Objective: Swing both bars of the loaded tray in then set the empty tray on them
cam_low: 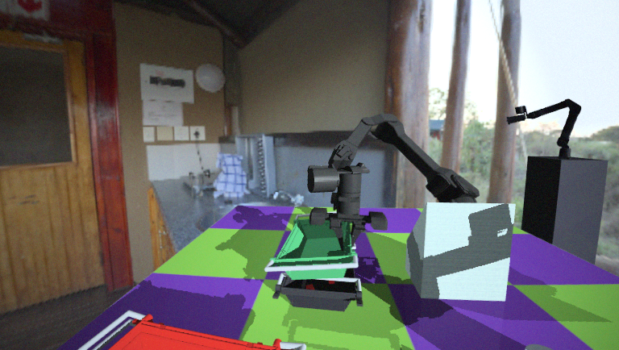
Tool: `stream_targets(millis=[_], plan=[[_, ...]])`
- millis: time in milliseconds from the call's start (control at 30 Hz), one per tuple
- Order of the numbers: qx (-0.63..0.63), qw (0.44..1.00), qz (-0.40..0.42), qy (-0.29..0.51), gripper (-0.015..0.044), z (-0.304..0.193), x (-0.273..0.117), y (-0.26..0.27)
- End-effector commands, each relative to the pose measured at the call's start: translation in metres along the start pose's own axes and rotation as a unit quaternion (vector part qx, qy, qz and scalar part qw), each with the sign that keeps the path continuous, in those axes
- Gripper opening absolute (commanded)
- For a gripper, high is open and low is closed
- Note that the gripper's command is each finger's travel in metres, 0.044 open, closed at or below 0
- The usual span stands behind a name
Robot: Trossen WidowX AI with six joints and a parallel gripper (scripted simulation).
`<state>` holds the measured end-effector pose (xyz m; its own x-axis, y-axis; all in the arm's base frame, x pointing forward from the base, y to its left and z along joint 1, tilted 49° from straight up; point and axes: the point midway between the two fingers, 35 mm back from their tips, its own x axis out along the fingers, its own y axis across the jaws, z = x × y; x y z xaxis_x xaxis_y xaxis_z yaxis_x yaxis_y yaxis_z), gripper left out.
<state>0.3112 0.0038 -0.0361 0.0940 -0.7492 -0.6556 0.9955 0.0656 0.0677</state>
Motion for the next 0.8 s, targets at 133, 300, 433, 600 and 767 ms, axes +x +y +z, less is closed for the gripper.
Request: stream_targets(millis=[133,300,433,600,767], plan=[[-0.006,1.000,-0.013,-0.001,0.0000,0.0020,0.0119,-0.0084],[-0.007,1.000,-0.015,-0.002,0.0000,0.0022,0.0137,-0.0096],[-0.007,1.000,-0.015,-0.002,0.0000,0.0022,0.0137,-0.0096],[-0.007,1.000,-0.015,-0.002,0.0000,0.0022,0.0137,-0.0096],[-0.007,1.000,-0.015,-0.002,0.0000,0.0022,0.0137,-0.0096]])
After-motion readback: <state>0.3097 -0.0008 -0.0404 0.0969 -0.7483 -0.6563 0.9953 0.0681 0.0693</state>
